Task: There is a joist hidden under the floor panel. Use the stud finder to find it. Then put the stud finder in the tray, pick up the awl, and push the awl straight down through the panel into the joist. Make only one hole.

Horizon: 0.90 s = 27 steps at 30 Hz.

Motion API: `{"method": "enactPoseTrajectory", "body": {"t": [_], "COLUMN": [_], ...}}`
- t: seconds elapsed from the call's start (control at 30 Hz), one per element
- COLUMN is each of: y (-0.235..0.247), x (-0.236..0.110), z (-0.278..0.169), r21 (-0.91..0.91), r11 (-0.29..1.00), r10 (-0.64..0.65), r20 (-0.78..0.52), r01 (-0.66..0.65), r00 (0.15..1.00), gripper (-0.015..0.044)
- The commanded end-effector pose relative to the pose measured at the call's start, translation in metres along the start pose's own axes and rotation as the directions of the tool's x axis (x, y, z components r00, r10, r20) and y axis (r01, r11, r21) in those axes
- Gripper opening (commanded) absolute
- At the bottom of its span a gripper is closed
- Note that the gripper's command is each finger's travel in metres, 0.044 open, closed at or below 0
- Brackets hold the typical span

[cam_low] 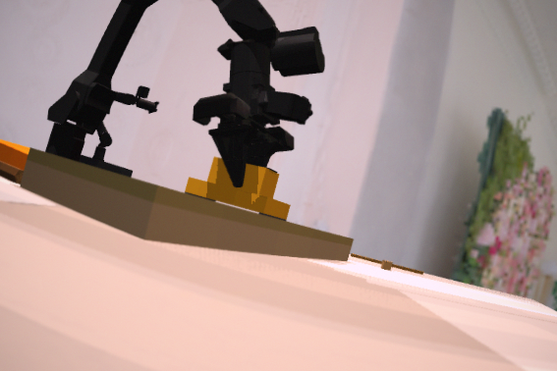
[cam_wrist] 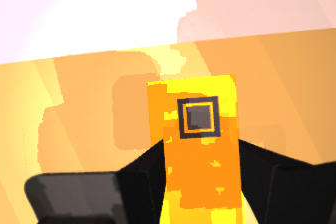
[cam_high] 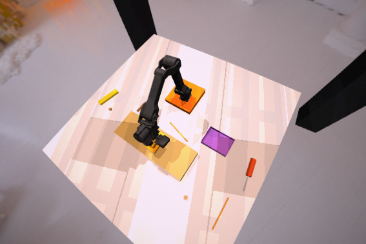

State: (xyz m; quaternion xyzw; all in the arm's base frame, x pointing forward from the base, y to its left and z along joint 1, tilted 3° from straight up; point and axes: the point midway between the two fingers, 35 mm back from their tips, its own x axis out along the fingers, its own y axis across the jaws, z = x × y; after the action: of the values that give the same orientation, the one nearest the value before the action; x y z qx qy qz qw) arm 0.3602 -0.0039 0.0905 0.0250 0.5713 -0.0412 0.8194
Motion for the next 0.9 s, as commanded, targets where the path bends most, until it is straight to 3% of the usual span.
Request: {"method": "enactPoseTrajectory", "body": {"t": [0.0,0.87], "y": [-0.007,-0.044], "x": [0.0,0.0], "z": [0.0,-0.001], "r21": [-0.002,-0.003], "r11": [1.0,1.0], "r10": [-0.001,-0.005], "r20": [0.0,0.0], "r01": [0.001,0.005], "r00": [1.0,1.0], "gripper": [0.0,0.0]}}
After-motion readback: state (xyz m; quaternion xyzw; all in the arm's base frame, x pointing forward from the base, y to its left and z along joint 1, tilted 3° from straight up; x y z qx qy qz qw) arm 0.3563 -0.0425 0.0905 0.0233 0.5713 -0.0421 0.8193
